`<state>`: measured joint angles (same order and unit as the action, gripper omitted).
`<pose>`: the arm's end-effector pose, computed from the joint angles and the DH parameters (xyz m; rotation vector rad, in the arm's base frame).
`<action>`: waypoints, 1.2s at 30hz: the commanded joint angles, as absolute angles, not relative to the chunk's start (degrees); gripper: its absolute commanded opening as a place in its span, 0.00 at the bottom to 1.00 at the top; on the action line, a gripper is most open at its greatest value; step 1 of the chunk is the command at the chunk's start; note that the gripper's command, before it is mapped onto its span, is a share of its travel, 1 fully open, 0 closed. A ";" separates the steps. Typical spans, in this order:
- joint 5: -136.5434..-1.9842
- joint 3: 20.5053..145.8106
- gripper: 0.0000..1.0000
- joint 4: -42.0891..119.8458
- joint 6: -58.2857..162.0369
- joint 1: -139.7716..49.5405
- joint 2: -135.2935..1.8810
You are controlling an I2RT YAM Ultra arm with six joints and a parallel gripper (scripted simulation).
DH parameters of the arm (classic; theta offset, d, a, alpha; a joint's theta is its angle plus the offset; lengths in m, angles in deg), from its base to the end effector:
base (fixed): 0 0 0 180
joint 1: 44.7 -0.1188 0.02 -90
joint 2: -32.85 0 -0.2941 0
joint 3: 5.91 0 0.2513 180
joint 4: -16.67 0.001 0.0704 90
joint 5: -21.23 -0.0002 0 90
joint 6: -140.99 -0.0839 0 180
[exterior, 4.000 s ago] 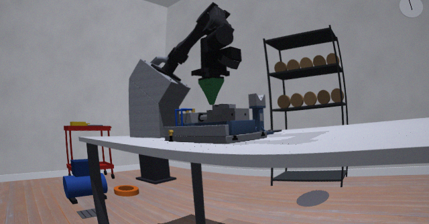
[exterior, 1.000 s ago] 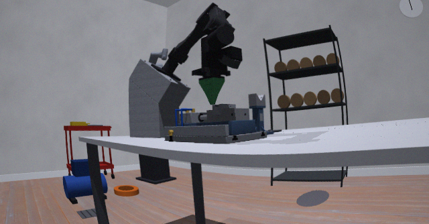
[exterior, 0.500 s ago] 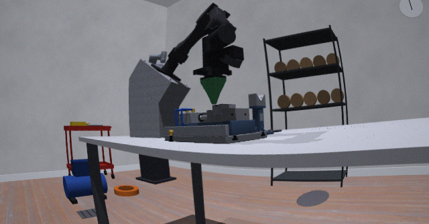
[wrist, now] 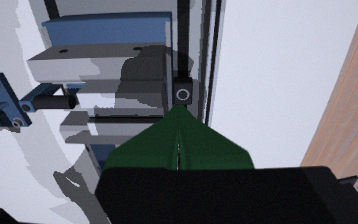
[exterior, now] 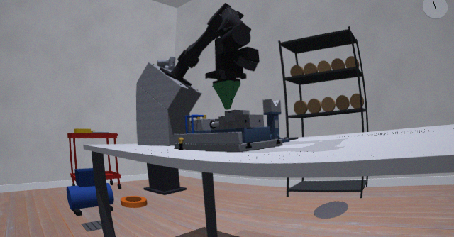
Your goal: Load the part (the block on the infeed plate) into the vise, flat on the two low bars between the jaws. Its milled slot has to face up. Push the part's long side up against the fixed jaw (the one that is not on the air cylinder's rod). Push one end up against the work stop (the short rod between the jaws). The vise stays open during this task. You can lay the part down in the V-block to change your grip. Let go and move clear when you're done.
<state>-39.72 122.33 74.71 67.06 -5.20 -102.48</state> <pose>0.4423 -0.3105 0.1640 0.3694 2.4879 0.3175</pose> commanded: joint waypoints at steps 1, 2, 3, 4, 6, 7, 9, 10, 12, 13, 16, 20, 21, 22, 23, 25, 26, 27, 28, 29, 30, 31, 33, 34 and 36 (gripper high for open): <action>-39.79 124.21 0.00 75.09 66.67 -4.65 -102.68; -39.79 124.21 0.00 75.09 66.67 -4.65 -102.68; -39.79 124.21 0.00 75.09 66.67 -4.65 -102.68; -39.79 124.21 0.00 75.09 66.67 -4.65 -102.68; -39.79 124.21 0.00 75.09 66.67 -4.65 -102.68; -39.79 124.21 0.00 75.09 66.67 -4.65 -102.68; -39.79 124.21 0.00 75.09 66.67 -4.65 -102.68; -39.79 124.21 0.00 75.09 66.67 -4.65 -102.68; -39.79 124.21 0.00 75.09 66.67 -4.65 -102.68; -39.79 124.21 0.00 75.09 66.67 -4.65 -102.68; -39.79 124.21 0.00 75.09 66.67 -4.65 -102.68; -39.79 124.21 0.00 75.09 66.67 -4.65 -102.68; -39.79 124.21 0.00 75.09 66.67 -4.65 -102.68; -39.79 124.21 0.00 75.09 66.67 -4.65 -102.68; -39.79 124.21 0.00 75.09 66.67 -4.65 -102.68; -39.79 124.21 0.00 75.09 66.67 -4.65 -102.68; -39.79 124.21 0.00 75.09 66.67 -4.65 -102.68; -39.79 124.21 0.00 75.09 66.67 -4.65 -102.68; -39.79 124.20 0.00 75.07 66.68 -4.65 -102.66; -39.79 124.17 0.00 74.97 66.69 -4.64 -102.55; -39.78 124.09 0.00 74.75 66.72 -4.60 -102.31; -39.76 123.95 0.00 74.36 66.77 -4.54 -101.89; -39.71 122.02 0.00 73.68 66.92 -4.37 -100.77; -39.68 121.09 0.00 73.60 67.01 -4.27 -100.72; -39.61 120.59 0.00 73.35 67.17 -4.14 -100.52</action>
